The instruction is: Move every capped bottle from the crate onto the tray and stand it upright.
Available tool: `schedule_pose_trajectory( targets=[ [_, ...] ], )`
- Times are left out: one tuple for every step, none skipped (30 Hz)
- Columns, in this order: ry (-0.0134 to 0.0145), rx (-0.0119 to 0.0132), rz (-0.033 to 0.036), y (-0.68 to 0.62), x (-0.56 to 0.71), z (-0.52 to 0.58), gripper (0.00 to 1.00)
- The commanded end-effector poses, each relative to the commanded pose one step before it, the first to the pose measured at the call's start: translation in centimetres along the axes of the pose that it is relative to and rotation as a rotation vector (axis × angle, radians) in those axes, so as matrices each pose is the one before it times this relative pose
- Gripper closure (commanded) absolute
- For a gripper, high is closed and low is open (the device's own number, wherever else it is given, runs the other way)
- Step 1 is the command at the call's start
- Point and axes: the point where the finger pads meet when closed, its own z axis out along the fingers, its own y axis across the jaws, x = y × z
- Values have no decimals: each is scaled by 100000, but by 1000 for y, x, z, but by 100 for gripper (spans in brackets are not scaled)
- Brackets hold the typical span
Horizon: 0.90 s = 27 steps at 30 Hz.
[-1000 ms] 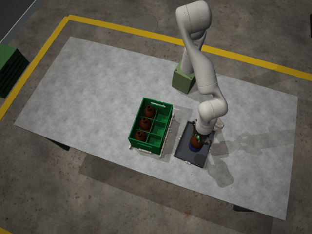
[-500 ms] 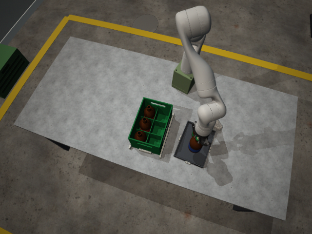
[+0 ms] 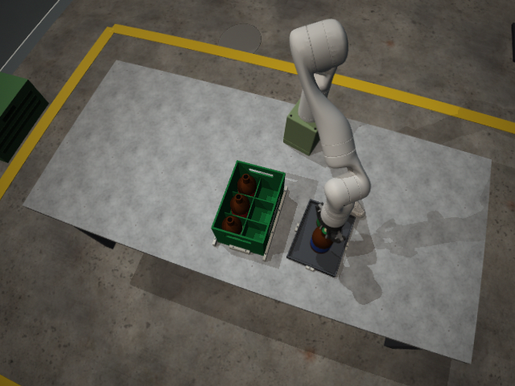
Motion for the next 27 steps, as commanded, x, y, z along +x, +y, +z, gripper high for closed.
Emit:
schedule_pose_trajectory(
  targets=[
    [-26,-69,-54,39,9,347,100],
    [29,33,-13,-8,15,200,100],
    [29,33,-13,-8,15,200,100],
    [29,33,-13,-8,15,200,100],
    [29,33,-13,-8,15,200,100],
    [29,33,-13,-7,15,200,100],
    [29,33,-13,-7,15,200,100],
    [29,33,-13,-7,15,200,100],
    [29,33,-13,-7,15,200,100],
    [29,33,-13,-7,15,200,100],
    [29,33,-13,-7,15,200,100],
    [29,33,-13,-7,15,200,100],
    [29,33,-13,-7,15,200,100],
    [0,0,0,0,0,0,100],
    [0,0,0,0,0,0,100],
    [-412,-469,196,80,-190,-133,100],
    [30,34,-14,-8,16,200,100],
    [30,34,-14,-8,16,200,100],
    [30,34,-14,-8,16,200,100],
    [30,34,-14,-8,16,200,100],
    [30,34,-14,-7,16,200,100],
    [30,34,-14,-7,16,200,100],
    [30,34,-14,-7,16,200,100],
    [30,34,-14,-7,16,200,100],
    [30,34,-14,-7,15,200,100],
    [30,34,-14,-7,15,200,100],
    [30,34,-14,-7,15,200,100]
  ],
)
